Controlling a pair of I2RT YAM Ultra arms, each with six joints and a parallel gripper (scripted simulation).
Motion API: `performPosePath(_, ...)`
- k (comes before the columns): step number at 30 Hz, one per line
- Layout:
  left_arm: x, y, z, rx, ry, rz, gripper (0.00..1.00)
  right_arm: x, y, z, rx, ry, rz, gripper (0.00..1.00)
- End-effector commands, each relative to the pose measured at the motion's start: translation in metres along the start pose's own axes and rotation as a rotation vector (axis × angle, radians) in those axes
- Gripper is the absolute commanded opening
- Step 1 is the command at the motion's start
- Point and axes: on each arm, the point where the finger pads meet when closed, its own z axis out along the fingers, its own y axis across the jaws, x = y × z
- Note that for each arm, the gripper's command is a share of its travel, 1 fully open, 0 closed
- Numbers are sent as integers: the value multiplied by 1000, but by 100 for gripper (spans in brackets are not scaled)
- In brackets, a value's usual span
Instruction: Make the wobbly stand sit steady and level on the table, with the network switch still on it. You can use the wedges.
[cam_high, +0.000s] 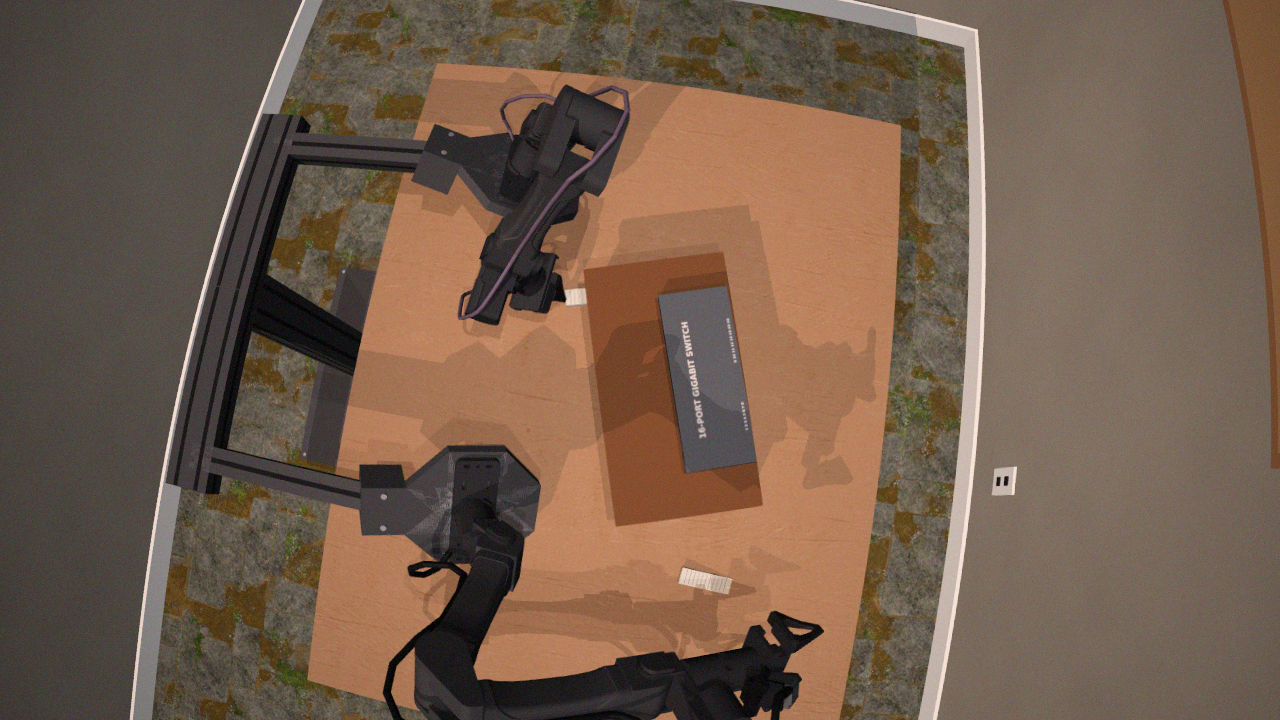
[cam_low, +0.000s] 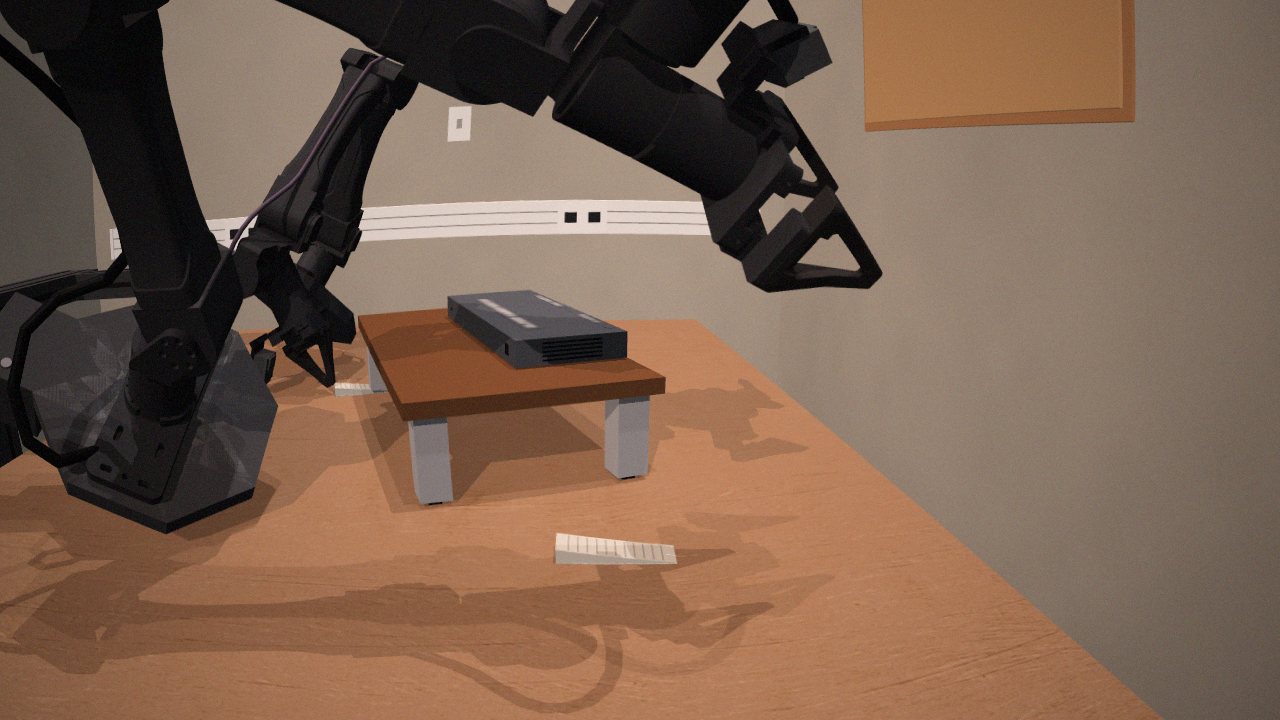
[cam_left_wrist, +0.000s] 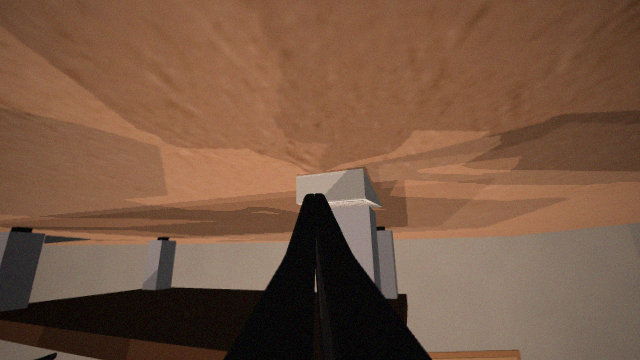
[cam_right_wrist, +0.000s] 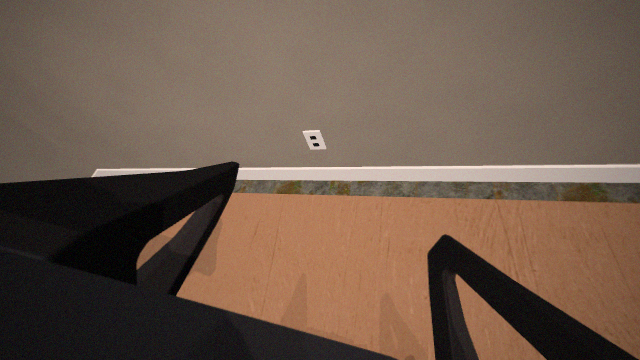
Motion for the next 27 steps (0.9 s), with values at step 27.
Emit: performPosePath(27,4,14,-71,-33,1,-29,0,-35,13,-13,-43,-94,2,100)
